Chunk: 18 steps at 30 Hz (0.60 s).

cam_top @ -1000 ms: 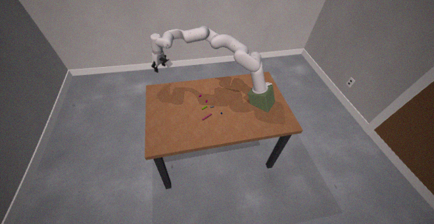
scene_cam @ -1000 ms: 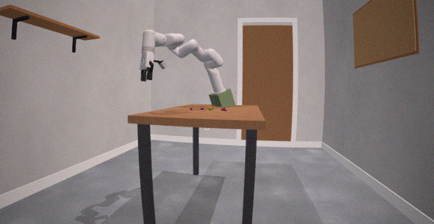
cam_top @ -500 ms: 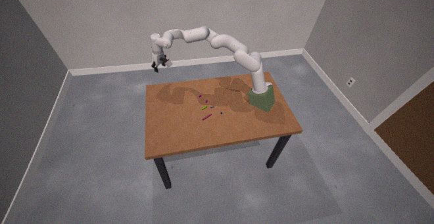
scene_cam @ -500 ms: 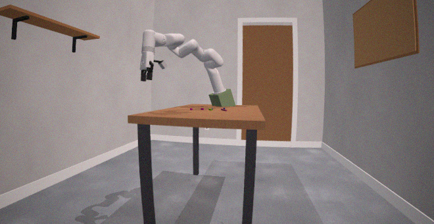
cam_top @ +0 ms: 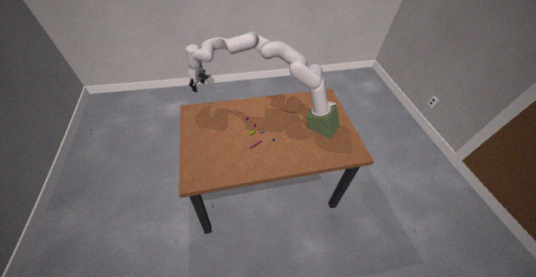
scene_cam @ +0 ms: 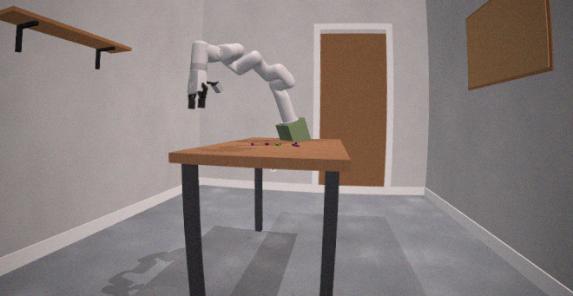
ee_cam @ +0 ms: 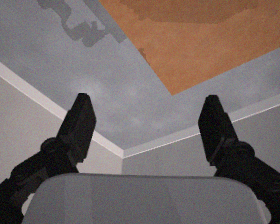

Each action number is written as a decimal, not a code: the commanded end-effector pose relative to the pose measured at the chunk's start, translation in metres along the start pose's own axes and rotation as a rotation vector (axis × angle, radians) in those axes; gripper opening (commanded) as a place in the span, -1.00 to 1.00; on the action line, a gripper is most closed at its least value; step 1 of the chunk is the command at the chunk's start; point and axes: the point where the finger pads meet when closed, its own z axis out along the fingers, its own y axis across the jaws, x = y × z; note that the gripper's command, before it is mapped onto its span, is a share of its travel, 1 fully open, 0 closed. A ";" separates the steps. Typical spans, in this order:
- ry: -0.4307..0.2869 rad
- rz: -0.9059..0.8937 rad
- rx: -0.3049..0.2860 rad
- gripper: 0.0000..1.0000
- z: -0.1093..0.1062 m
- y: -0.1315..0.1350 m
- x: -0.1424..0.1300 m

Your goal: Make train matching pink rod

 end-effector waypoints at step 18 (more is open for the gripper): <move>-0.031 -0.379 0.031 1.00 0.026 0.037 0.073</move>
